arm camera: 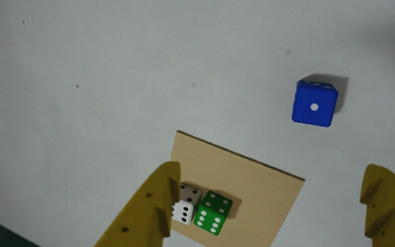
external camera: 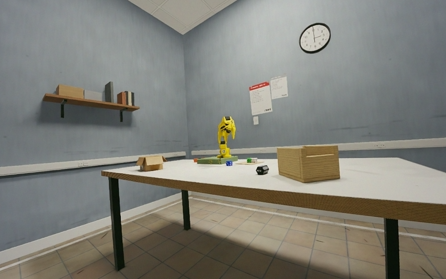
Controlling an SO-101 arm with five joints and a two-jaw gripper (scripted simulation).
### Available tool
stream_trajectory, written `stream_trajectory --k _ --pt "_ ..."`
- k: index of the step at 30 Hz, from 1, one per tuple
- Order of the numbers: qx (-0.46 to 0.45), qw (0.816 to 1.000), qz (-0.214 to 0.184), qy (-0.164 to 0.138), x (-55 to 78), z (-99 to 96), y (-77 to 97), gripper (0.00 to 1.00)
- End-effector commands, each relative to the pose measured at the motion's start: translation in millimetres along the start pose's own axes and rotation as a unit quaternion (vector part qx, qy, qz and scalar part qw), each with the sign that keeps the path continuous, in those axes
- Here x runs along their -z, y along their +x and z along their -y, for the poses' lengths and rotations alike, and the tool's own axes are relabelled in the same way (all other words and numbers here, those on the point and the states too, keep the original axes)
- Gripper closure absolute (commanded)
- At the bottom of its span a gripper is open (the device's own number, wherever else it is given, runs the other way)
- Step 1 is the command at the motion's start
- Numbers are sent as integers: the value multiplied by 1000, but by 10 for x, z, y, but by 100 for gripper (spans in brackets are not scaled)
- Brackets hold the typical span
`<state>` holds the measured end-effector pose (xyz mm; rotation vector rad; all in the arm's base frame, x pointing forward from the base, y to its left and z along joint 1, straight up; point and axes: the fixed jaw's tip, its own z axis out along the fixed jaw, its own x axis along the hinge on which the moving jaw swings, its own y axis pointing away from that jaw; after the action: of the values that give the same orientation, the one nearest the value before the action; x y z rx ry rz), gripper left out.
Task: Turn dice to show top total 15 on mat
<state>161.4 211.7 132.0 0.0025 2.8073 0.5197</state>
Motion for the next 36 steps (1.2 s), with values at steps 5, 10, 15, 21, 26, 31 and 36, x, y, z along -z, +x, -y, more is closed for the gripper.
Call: stream_trajectory --k 5,10,15,21,26,31,36 --pt "-12 1000 -13 20 -118 59 2 65" --pt "-12 996 -52 70 -379 177 96 65" --pt "-12 991 -81 106 -556 280 177 65" --pt "-12 977 -129 167 -826 481 338 65" --pt "-12 971 -146 189 -913 561 402 65" --pt "-12 970 -147 191 -919 567 407 65" --pt "-24 972 -141 187 -934 593 350 65"
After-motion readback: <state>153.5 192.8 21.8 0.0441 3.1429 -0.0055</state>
